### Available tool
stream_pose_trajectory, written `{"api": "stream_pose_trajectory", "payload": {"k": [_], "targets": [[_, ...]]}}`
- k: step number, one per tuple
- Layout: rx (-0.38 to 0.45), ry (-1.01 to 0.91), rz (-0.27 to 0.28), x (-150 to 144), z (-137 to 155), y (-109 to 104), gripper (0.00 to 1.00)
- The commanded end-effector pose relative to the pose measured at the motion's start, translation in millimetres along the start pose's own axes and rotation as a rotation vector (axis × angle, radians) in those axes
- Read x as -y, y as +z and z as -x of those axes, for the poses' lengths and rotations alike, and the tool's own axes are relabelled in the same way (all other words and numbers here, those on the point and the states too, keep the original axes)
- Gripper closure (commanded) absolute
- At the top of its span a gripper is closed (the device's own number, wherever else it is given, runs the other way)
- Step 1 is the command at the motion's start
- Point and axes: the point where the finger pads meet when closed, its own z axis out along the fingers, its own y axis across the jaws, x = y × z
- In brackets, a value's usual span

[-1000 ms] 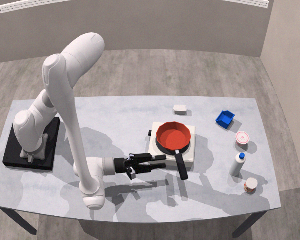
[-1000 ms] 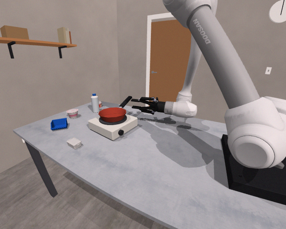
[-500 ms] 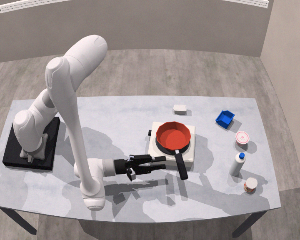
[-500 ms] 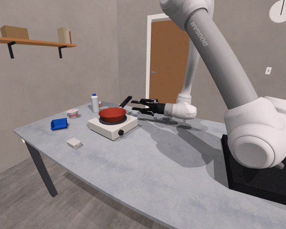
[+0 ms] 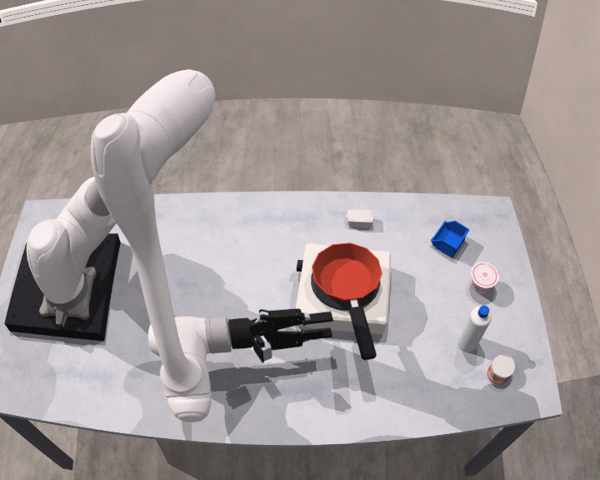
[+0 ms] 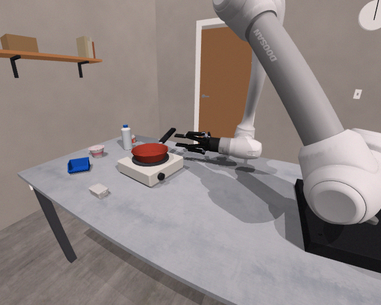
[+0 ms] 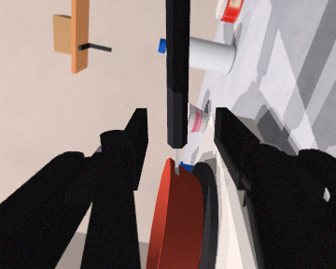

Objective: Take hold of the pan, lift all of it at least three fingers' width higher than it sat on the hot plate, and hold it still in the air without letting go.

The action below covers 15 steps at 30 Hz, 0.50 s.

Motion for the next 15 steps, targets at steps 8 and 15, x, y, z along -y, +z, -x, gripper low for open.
{"api": "stream_pose_trajectory", "payload": {"k": [8, 15], "targets": [[0.000, -0.001, -0.001, 0.7, -0.2, 3.7, 0.59], [0.000, -0.001, -0.001, 0.7, -0.2, 7.0, 0.59]]}}
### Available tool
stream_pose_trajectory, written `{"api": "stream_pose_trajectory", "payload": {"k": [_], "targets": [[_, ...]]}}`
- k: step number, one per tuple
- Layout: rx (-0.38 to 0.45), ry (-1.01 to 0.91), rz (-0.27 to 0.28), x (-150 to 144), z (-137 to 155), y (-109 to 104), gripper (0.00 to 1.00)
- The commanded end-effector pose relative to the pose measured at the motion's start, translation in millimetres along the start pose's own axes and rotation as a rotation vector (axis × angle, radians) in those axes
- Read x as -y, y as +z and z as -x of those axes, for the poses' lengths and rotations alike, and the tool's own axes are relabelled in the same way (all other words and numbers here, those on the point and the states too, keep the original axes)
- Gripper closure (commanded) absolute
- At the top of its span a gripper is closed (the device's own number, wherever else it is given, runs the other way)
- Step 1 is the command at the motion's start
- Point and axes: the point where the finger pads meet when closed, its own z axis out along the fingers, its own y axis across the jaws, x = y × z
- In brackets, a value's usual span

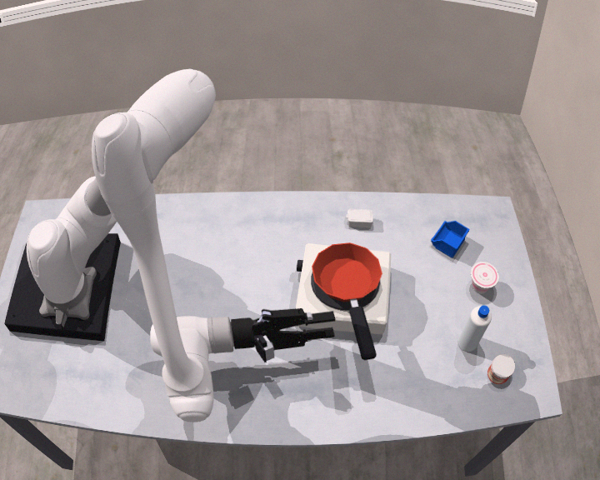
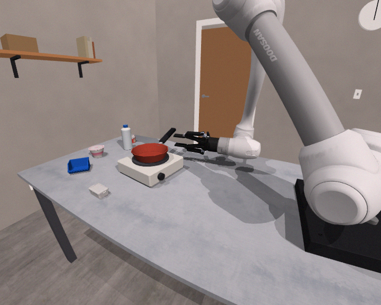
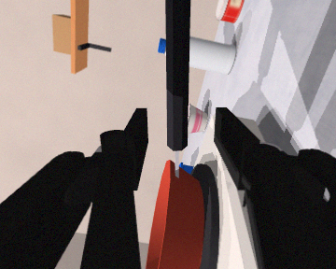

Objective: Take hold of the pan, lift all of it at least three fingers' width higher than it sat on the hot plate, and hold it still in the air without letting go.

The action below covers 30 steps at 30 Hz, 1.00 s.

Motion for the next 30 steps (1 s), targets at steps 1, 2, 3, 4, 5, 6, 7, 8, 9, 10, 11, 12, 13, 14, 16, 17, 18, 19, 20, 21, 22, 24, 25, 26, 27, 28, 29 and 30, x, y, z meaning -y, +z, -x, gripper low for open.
{"api": "stream_pose_trajectory", "payload": {"k": [1, 2, 3, 4, 5, 6, 7, 8, 9, 10, 11, 12, 13, 14, 16, 17, 18, 19, 20, 21, 22, 24, 25, 26, 27, 28, 29, 30], "targets": [[0.000, -0.001, -0.001, 1, 0, 2, 0.59], [0.000, -0.001, -0.001, 1, 0, 3, 0.59], [0.000, -0.001, -0.001, 1, 0, 4, 0.59], [0.000, -0.001, -0.001, 1, 0, 5, 0.59], [0.000, -0.001, -0.001, 1, 0, 6, 0.59], [0.000, -0.001, -0.001, 1, 0, 7, 0.59], [0.000, -0.001, -0.001, 1, 0, 8, 0.59], [0.000, -0.001, -0.001, 1, 0, 9, 0.59], [0.000, -0.001, -0.001, 1, 0, 10, 0.59], [0.000, -0.001, -0.001, 1, 0, 11, 0.59], [0.000, -0.001, -0.001, 1, 0, 13, 0.59], [0.000, -0.001, -0.001, 1, 0, 14, 0.59], [0.000, -0.001, -0.001, 1, 0, 14, 0.59], [0.000, -0.001, -0.001, 1, 0, 14, 0.59], [0.000, -0.001, -0.001, 1, 0, 16, 0.59], [0.000, -0.001, -0.001, 1, 0, 18, 0.59], [0.000, -0.001, -0.001, 1, 0, 19, 0.59], [0.000, -0.001, -0.001, 1, 0, 21, 0.59], [0.000, -0.001, -0.001, 1, 0, 22, 0.59], [0.000, -0.001, -0.001, 1, 0, 24, 0.59], [0.000, -0.001, -0.001, 1, 0, 25, 0.59], [0.000, -0.001, -0.001, 1, 0, 29, 0.59], [0.000, -0.001, -0.001, 1, 0, 30, 0.59], [0.000, -0.001, -0.001, 1, 0, 32, 0.59], [0.000, -0.001, -0.001, 1, 0, 34, 0.59], [0.000, -0.001, -0.001, 1, 0, 35, 0.59], [0.000, -0.001, -0.001, 1, 0, 37, 0.59], [0.000, -0.001, -0.001, 1, 0, 37, 0.59]]}}
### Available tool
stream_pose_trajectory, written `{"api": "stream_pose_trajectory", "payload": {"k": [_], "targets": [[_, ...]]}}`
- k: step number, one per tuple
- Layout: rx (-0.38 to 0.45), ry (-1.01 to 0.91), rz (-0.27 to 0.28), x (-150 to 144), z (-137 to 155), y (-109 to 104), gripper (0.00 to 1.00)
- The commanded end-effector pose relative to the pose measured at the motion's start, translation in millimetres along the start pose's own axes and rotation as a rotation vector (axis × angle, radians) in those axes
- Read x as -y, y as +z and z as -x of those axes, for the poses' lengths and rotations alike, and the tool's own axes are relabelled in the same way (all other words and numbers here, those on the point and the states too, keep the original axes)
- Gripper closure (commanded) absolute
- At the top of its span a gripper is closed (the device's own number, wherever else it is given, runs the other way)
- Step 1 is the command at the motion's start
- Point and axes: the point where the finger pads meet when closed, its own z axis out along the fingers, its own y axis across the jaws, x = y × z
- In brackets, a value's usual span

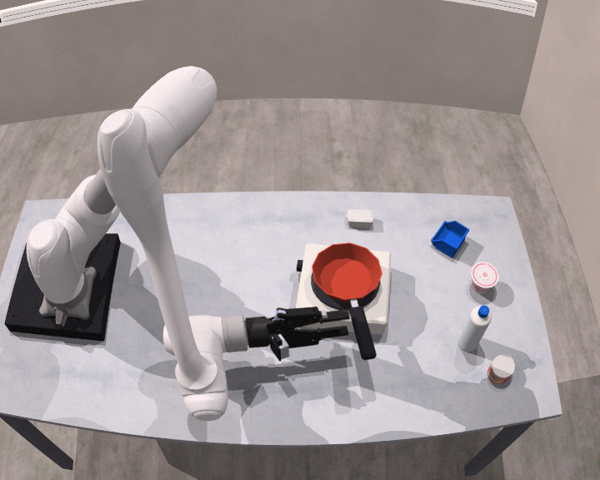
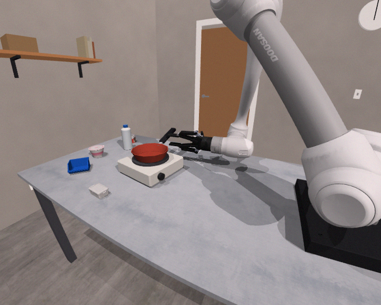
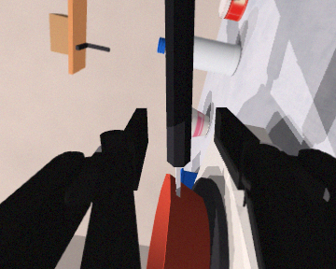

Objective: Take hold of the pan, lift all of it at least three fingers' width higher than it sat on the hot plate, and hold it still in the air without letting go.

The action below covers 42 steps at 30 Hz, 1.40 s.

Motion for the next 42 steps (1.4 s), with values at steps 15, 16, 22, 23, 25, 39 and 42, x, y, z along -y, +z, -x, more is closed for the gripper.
{"api": "stream_pose_trajectory", "payload": {"k": [15, 16, 22, 23, 25, 39, 42], "targets": [[0.000, -0.001, -0.001, 1, 0, 26, 0.59], [0.000, -0.001, -0.001, 1, 0, 27, 0.59], [0.000, -0.001, -0.001, 1, 0, 33, 0.59], [0.000, -0.001, -0.001, 1, 0, 35, 0.59], [0.000, -0.001, -0.001, 1, 0, 37, 0.59], [0.000, -0.001, -0.001, 1, 0, 50, 0.59], [0.000, -0.001, -0.001, 1, 0, 53, 0.59]]}}
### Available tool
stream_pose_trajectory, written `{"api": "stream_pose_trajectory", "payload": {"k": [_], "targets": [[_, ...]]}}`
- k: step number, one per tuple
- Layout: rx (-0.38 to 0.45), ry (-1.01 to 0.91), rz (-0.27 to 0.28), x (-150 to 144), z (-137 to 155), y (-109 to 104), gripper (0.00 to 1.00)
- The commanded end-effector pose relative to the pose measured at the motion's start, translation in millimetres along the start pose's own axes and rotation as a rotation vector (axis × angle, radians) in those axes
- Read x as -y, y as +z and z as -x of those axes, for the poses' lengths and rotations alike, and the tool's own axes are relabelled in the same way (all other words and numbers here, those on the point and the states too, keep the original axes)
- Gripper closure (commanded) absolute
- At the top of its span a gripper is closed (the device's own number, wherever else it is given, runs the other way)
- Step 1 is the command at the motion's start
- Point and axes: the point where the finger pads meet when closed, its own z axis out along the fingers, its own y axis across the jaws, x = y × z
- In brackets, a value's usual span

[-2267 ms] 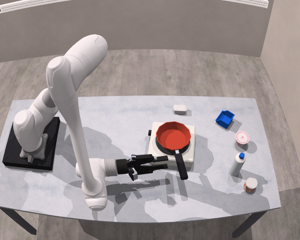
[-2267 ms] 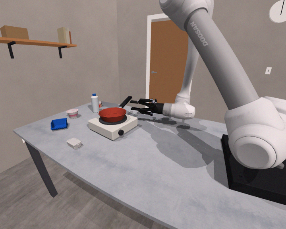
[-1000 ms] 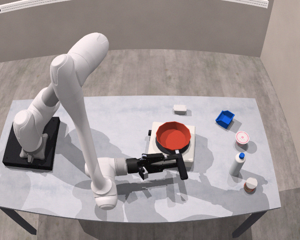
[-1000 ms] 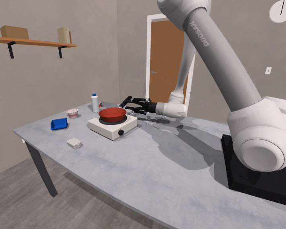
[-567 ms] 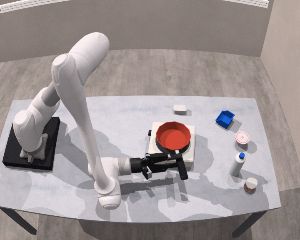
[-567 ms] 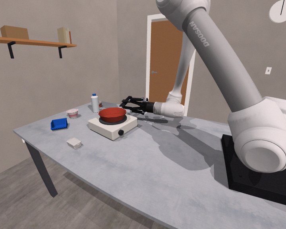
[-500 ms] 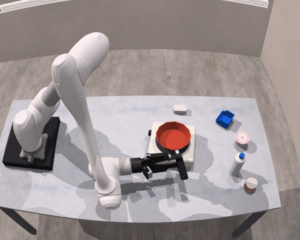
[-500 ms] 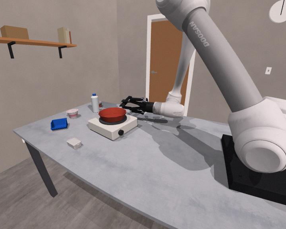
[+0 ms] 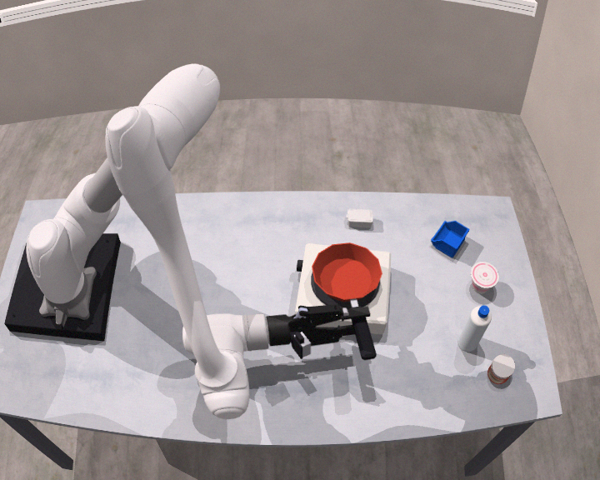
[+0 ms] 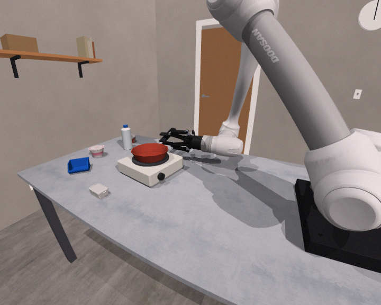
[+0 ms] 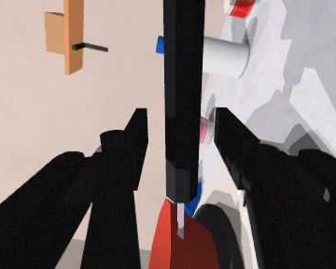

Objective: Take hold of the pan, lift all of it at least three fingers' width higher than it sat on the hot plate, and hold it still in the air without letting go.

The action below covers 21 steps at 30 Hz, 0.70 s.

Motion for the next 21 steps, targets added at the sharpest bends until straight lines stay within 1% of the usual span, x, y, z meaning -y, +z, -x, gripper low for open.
{"api": "stream_pose_trajectory", "payload": {"k": [1, 21], "targets": [[0.000, -0.001, -0.001, 1.0, -0.3, 2.4, 0.59], [0.000, -0.001, -0.001, 1.1, -0.3, 7.7, 0.59]]}}
